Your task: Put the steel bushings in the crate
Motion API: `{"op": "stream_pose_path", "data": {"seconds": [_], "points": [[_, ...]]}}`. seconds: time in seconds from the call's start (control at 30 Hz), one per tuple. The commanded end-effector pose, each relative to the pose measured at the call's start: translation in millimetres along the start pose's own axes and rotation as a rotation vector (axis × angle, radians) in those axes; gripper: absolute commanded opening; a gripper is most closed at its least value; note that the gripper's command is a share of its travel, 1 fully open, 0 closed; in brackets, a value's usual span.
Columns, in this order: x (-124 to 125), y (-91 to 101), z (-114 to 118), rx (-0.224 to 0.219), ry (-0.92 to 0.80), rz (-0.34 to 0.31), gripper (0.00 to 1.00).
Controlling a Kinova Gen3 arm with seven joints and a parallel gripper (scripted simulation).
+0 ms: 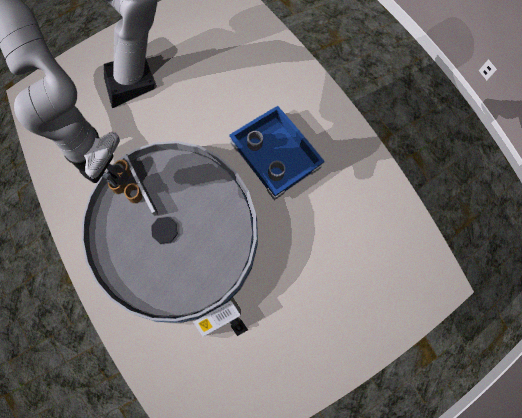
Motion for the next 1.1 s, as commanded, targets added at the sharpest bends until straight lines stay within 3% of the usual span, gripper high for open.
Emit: {"op": "stream_pose_path", "data": {"seconds": [0.0, 0.13, 0.3, 0.7, 0.87, 1.07], "points": [[-0.3, 2.9, -0.6, 0.002, 0.002, 0.0, 0.0], [-0.3, 2.9, -0.6, 0.002, 0.002, 0.0, 0.0], [42.3, 1.9, -39.6, -0.001, 0.0, 0.001, 0.0], [42.3, 1.9, -39.6, -0.001, 0.0, 0.001, 0.0], [81.3, 1.9, -77.9, 0.001, 0.006, -0.005, 0.0], [81.3, 1.9, -77.9, 0.001, 0.006, -0.005, 0.0]]}}
Point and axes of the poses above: the point where the finger pads meet when closed, its own y axis back along the fingers, its own z axis across the jaws, x = y × z, the point moved 7 cm from there along y, back along the fingers, and after that the axes turned 1 degree about y, right-handed, at the moved point
